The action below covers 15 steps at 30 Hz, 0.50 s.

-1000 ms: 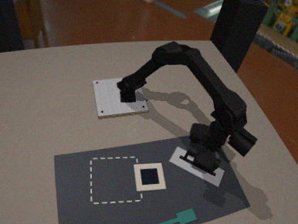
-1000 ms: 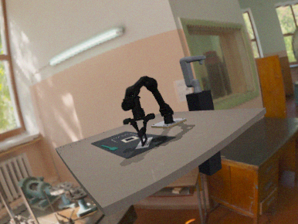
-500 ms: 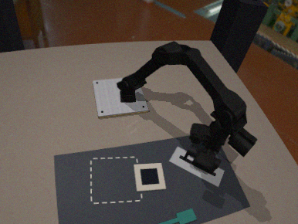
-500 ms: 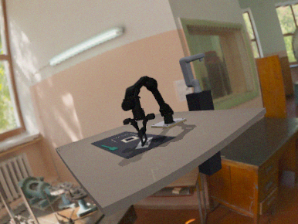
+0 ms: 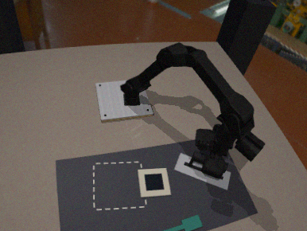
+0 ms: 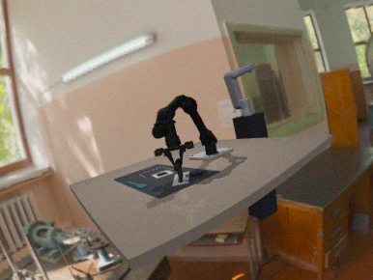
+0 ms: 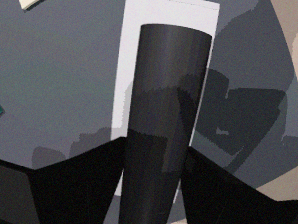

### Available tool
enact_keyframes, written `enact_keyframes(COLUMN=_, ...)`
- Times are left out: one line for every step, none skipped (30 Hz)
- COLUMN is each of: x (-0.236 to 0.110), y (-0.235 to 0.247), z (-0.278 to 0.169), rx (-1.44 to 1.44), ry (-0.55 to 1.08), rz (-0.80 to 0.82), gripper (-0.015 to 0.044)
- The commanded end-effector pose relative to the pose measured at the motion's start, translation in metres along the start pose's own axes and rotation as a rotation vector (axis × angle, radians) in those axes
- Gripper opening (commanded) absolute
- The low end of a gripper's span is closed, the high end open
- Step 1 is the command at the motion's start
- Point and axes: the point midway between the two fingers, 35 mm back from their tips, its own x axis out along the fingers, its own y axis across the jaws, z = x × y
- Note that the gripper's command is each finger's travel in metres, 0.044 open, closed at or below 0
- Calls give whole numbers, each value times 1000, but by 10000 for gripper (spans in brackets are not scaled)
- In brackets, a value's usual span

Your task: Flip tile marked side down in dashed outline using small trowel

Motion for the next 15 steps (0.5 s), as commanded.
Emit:
enact_keyframes(x=1, y=1, z=0, rx=-110, ry=-3, rz=3, gripper=130)
enact_keyframes(x=1, y=1, z=0, rx=-139, ry=-3, rz=3, gripper=130)
enact_keyframes(x=1, y=1, z=0, rx=-169, ry=-3, rz=3, gripper=130)
enact_keyframes(x=1, y=1, z=0, rx=-198, ry=-3, rz=3, gripper=130)
enact_keyframes(x=1, y=1, z=0, rx=-227, ry=-3, rz=3, gripper=130)
enact_keyframes(x=1, y=1, z=0, rx=-256, ry=-3, rz=3, gripper=130)
enact_keyframes(x=1, y=1, z=0, rx=-286, ry=-3, rz=3, gripper=130)
enact_keyframes(x=1, y=1, z=0, rx=-315, ry=-3, rz=3, gripper=130)
enact_keyframes(x=1, y=1, z=0, rx=-344, ry=-3, rz=3, gripper=130)
enact_keyframes(x=1, y=1, z=0, rx=-373, ry=-3, rz=3, gripper=130)
enact_keyframes(x=1, y=1, z=0, rx=-402, ry=-3, rz=3, gripper=130)
enact_keyframes(x=1, y=1, z=0, rx=-432, ry=-3, rz=3, gripper=130)
enact_keyframes(x=1, y=1, z=0, rx=-461, ry=-3, rz=3, gripper=130)
enact_keyframes(x=1, y=1, z=0, rx=-485, ry=-3, rz=3, gripper=130)
enact_keyframes(x=1, y=1, z=0, rx=-499, ry=-3, rz=3, gripper=130)
